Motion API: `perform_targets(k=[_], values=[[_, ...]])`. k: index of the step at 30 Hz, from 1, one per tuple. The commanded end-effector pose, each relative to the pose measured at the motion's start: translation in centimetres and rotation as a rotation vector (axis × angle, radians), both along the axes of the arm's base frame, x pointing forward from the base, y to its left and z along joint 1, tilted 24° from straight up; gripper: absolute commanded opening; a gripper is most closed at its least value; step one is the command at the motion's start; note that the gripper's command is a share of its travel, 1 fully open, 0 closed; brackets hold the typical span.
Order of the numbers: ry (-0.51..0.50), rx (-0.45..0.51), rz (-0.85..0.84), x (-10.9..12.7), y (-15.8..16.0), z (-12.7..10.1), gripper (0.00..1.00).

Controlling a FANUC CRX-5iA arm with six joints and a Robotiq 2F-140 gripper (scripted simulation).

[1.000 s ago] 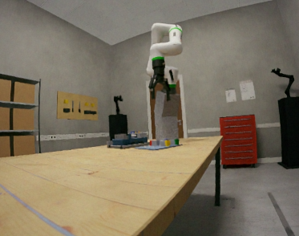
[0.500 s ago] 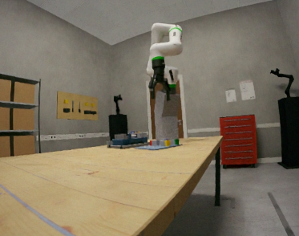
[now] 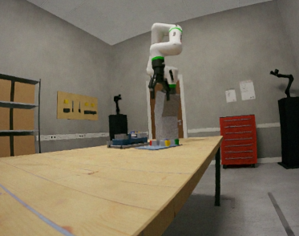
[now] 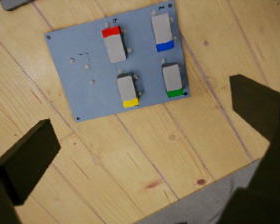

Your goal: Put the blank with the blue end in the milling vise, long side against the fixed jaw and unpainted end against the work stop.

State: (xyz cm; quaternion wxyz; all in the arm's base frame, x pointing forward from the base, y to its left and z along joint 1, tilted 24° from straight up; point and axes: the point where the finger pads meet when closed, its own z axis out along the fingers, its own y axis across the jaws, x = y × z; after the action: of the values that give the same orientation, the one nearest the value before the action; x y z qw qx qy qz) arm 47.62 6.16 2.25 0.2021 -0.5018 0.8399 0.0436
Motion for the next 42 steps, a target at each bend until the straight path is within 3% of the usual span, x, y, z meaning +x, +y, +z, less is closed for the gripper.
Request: perform_targets(k=[1,42], values=[[-0.002,0.0,0.0,-0.12,-0.12,-0.01,1.0],[-0.002,0.0,0.0,-0.63,-0.39,-0.27,1.0]])
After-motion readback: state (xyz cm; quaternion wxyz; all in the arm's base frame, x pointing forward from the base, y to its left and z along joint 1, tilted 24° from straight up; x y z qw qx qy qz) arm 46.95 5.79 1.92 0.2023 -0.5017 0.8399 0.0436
